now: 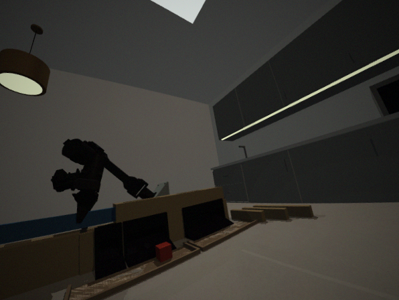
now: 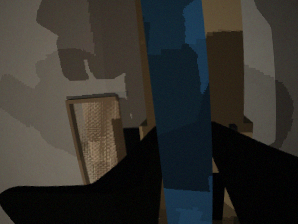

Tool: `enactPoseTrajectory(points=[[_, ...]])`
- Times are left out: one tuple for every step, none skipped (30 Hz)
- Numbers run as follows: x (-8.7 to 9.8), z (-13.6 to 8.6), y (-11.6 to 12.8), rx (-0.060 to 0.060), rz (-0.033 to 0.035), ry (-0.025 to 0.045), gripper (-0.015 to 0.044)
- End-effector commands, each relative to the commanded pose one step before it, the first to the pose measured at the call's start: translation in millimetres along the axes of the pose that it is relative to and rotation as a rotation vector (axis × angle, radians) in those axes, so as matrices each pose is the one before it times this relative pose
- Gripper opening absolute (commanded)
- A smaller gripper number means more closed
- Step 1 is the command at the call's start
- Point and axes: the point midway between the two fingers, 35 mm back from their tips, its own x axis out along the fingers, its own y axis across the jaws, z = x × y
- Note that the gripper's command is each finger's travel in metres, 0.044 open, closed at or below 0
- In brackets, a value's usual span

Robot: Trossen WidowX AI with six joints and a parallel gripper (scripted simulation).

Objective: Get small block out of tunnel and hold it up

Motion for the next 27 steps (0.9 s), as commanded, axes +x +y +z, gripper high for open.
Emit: enactPoseTrajectory(points=[[-0.26, 0.45, 0.75, 0.0057, 0.00296, 0.00006, 0.0033], [0.0, 0.0, 0.0, 0.0, 0.0, 0.0, 0.0026], [0.14, 0.46, 0.04, 0.0, -0.00005, 0.00017, 0.0], [0.28, 0.92, 0.09, 0.0, -0.0001, 0.00034, 0.0], [0.42, 1.4, 0.13, 0.0, -0.00014, 0.00051, 0.0], [0.54, 1.82, 0.16, 0.0, -0.00017, 0.00063, 0.0], [0.66, 2.26, 0.18, 0.0, -0.00018, 0.00072, 0.0], [0.77, 2.65, 0.18, 0.0, -0.00018, 0.00078, 0.0], [0.83, 2.85, 0.17, 0.0, -0.00016, 0.00076, 0.0], [0.83, 2.91, 0.14, 0.0, -0.00012, 0.00069, 0.0], [0.83, 2.93, 0.11, 0.0, -0.00009, 0.0006, 0.0], [0.83, 2.95, 0.08, 0.0, -0.00005, 0.00052, 0.0], [0.82, 2.96, 0.05, -0.0001, -0.00002, 0.00044, 0.0], [0.82, 2.98, 0.02, -0.0001, 0.00001, 0.00035, 0.0], [0.81, 3.0, -0.01, -0.0001, 0.00004, 0.00027, 0.0], [0.81, 3.02, -0.04, -0.0001, 0.00007, 0.00018, 0.0], [0.81, 3.03, -0.07, -0.0001, 0.0001, 0.0001, 0.0], [0.8, 3.05, -0.1, -0.0002, 0.00012, 0.00001, 0.0], [0.8, 3.06, -0.13, -0.0002, 0.00015, -0.00008, 0.0], [0.79, 3.08, -0.16, -0.0002, 0.00017, -0.00016, 0.0], [0.79, 3.09, -0.2, -0.0002, 0.00019, -0.00025, 0.0], [0.78, 3.1, -0.23, -0.0003, 0.00021, -0.00034, 0.0], [0.78, 3.12, -0.26, -0.0003, 0.00023, -0.00042, 0.0], [0.77, 3.13, -0.29, -0.0003, 0.00024, -0.00051, 0.0], [0.77, 3.15, -0.33, -0.0004, 0.00026, -0.0006, 0.0], [0.76, 3.16, -0.36, -0.0004, 0.00027, -0.00068, 0.0], [0.75, 3.17, -0.39, -0.0004, 0.00028, -0.00077, 0.0]])
